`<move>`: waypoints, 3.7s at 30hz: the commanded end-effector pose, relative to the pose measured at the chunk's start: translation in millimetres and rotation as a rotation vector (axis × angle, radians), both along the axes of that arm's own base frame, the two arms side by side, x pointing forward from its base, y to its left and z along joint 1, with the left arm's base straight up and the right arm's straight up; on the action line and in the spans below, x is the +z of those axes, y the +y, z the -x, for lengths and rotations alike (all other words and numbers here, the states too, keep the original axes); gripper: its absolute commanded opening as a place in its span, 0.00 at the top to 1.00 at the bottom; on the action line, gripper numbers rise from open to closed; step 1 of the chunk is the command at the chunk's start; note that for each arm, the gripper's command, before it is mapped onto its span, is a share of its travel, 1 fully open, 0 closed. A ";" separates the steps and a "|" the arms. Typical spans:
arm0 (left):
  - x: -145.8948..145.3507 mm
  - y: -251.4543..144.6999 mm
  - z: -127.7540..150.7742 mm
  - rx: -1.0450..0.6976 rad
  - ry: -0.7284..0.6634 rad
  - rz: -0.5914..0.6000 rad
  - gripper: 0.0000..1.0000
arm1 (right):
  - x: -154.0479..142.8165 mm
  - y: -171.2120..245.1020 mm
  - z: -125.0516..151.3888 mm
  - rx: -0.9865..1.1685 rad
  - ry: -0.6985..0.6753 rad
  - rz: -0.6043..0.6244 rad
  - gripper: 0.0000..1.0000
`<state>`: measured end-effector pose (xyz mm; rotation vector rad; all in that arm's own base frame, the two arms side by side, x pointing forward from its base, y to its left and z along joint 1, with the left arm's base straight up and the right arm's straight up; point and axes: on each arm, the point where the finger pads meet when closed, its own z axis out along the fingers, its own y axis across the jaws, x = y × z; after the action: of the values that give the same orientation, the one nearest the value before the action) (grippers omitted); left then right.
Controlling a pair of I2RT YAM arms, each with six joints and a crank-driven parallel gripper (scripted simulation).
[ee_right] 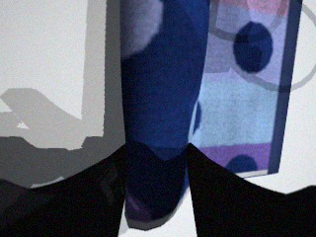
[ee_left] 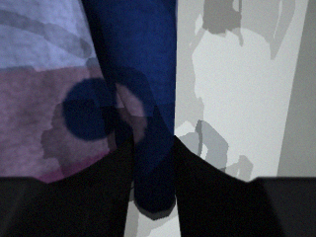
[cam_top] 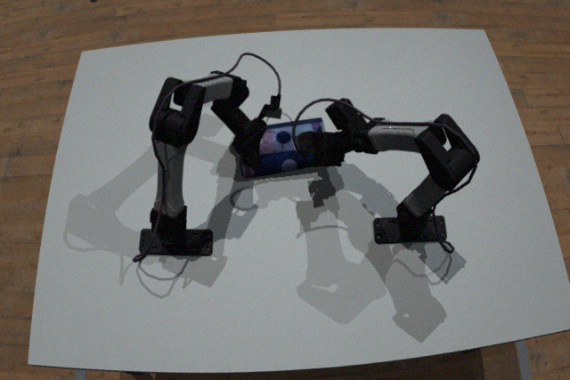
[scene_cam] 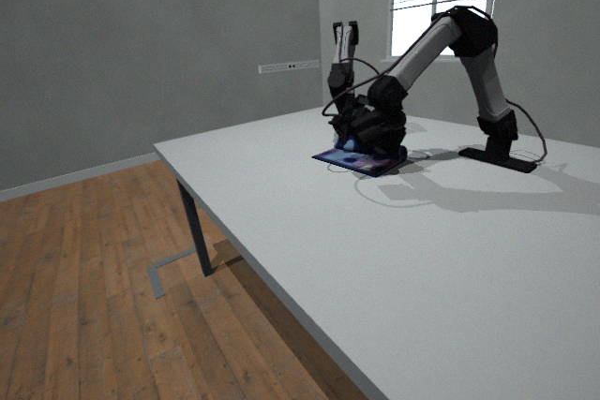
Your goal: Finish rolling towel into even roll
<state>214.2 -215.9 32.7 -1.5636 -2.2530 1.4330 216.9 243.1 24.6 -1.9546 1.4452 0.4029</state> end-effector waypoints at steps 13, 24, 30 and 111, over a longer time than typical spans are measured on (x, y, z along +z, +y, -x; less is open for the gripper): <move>-4.4 0.9 0.9 -0.005 0.012 -0.002 0.70 | 1.1 1.9 -5.4 0.000 -0.014 -0.014 0.67; -4.4 0.9 0.9 -0.005 0.012 -0.002 0.70 | 1.1 1.9 -5.4 0.000 -0.014 -0.014 0.71; -0.1 0.9 0.9 -0.005 0.012 -0.002 0.48 | 1.1 1.9 -5.4 0.000 -0.014 -0.014 0.71; 59.8 9.4 -19.7 0.051 -1.120 -0.071 0.02 | 1.5 1.9 -5.4 -0.006 1.104 0.179 0.71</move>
<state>222.7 -203.6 83.6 -2.6699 -2.7474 0.4168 222.2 244.7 30.9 -1.9100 2.1709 1.5364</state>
